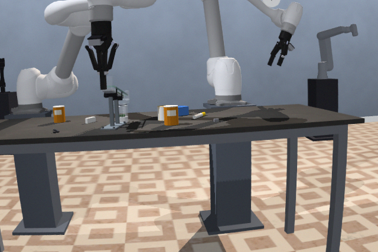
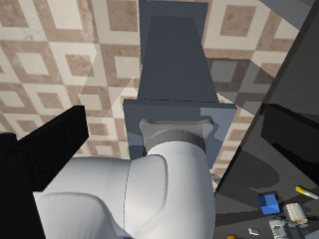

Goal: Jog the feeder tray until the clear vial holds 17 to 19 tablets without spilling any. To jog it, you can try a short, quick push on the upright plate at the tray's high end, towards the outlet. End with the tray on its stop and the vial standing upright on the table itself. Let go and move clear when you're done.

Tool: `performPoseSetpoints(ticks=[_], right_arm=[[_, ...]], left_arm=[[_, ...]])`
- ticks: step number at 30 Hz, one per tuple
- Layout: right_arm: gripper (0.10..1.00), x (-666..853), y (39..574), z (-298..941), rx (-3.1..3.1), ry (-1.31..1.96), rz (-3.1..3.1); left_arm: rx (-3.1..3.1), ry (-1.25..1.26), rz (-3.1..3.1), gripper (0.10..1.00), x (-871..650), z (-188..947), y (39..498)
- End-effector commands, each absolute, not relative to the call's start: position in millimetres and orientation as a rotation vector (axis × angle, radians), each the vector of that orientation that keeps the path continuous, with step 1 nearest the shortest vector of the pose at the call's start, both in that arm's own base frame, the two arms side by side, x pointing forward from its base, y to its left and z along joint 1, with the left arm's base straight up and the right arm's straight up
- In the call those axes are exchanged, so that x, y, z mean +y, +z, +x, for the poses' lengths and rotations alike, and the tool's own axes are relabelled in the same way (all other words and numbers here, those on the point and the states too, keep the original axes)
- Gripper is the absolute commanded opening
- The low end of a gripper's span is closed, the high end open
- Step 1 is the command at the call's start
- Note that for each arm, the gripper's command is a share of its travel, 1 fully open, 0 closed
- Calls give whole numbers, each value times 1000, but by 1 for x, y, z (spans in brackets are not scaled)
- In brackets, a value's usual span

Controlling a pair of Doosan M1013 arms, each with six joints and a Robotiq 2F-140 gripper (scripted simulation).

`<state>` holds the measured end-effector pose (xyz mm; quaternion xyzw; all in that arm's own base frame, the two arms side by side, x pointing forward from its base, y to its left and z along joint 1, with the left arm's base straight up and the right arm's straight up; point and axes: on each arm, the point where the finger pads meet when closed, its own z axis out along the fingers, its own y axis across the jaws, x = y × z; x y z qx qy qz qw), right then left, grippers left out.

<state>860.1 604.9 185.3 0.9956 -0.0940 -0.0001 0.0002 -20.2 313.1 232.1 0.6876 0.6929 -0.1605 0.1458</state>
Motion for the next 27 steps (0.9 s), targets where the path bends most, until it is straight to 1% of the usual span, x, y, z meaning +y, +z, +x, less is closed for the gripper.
performPoseSetpoints(ticks=[1, 27], right_arm=[[99, 606, 186, 855, -295, 2, 3129], [99, 610, 181, 835, -295, 2, 3129]], left_arm=[[1996, -462, 1981, 1000, 313, -20, 233], [1996, -462, 1981, 1000, 313, -20, 233]])
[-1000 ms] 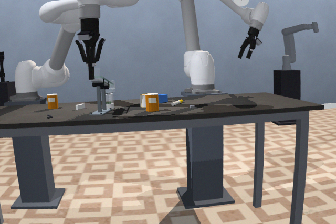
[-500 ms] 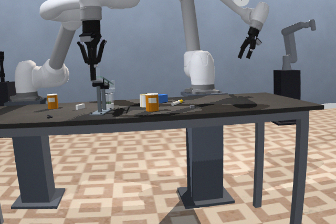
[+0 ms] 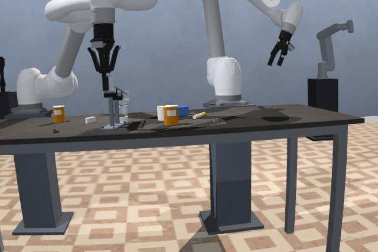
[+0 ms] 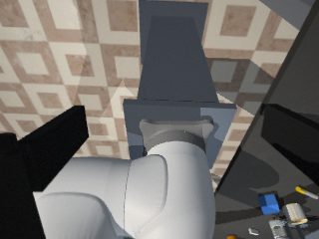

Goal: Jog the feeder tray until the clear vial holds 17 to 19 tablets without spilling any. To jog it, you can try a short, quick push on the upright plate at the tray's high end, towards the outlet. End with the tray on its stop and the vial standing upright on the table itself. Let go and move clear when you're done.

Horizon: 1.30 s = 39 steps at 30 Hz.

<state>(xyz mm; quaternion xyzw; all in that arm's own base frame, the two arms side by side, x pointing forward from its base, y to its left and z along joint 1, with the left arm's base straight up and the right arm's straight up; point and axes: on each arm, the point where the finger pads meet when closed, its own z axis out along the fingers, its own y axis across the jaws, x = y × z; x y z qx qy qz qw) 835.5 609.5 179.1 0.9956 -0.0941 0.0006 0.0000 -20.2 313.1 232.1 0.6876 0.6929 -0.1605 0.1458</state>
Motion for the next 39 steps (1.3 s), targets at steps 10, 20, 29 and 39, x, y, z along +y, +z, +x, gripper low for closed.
performPoseSetpoints(ticks=[10, 20, 29, 39], right_arm=[[99, 604, 189, 865, -295, 2, 3129], [99, 604, 189, 865, -295, 2, 3129], [99, 604, 189, 865, -295, 2, 3129], [99, 604, 189, 865, -295, 2, 3129]], left_arm=[[1996, -462, 1981, 1000, 313, -20, 233], [1996, -462, 1981, 1000, 313, -20, 233], [1996, -462, 1981, 1000, 313, -20, 233], [1996, -462, 1981, 1000, 313, -20, 233]])
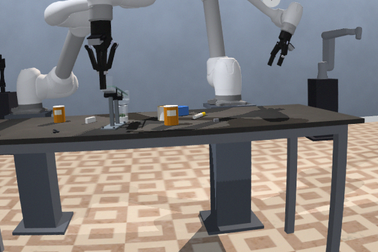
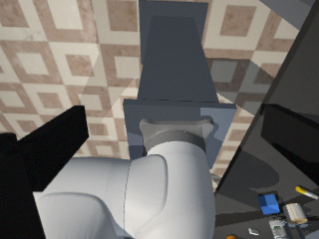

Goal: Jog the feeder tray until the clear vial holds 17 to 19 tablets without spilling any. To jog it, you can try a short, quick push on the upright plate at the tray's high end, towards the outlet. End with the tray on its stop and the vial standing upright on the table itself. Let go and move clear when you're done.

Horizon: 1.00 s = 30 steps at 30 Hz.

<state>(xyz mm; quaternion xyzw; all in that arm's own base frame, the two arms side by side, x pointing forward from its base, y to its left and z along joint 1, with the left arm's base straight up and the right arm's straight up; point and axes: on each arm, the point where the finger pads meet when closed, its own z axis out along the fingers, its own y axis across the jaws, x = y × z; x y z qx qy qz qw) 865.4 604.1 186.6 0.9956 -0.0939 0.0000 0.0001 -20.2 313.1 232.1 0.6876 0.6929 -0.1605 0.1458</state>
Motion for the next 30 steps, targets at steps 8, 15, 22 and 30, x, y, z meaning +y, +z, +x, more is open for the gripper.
performPoseSetpoints(ticks=[8, 15, 22, 30], right_arm=[[99, 604, 189, 865, -295, 2, 3129], [99, 604, 189, 865, -295, 2, 3129], [99, 605, 188, 864, -295, 2, 3129], [99, 605, 187, 859, -295, 2, 3129]], left_arm=[[1996, -462, 1981, 1000, 313, -20, 233], [1996, -462, 1981, 1000, 313, -20, 233], [1996, -462, 1981, 1000, 313, -20, 233], [1996, -462, 1981, 1000, 313, -20, 233]])
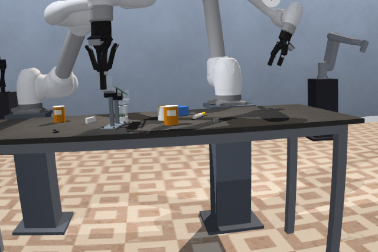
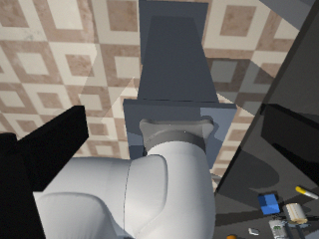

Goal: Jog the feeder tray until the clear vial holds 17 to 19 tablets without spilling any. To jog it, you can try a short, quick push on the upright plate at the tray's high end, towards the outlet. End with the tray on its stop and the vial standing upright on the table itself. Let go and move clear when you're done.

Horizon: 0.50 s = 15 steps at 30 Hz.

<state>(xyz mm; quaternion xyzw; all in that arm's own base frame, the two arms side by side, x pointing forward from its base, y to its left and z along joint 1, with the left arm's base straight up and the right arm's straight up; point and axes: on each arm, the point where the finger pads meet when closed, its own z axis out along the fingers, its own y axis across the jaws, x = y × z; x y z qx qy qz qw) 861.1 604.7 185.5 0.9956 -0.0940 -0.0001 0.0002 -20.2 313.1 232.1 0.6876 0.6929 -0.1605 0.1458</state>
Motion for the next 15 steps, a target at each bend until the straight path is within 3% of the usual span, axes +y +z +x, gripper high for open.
performPoseSetpoints(ticks=[1, 15], right_arm=[[99, 606, 187, 858, -295, 2, 3129], [99, 609, 183, 841, -295, 2, 3129]], left_arm=[[1996, -462, 1981, 1000, 313, -20, 233], [1996, -462, 1981, 1000, 313, -20, 233]])
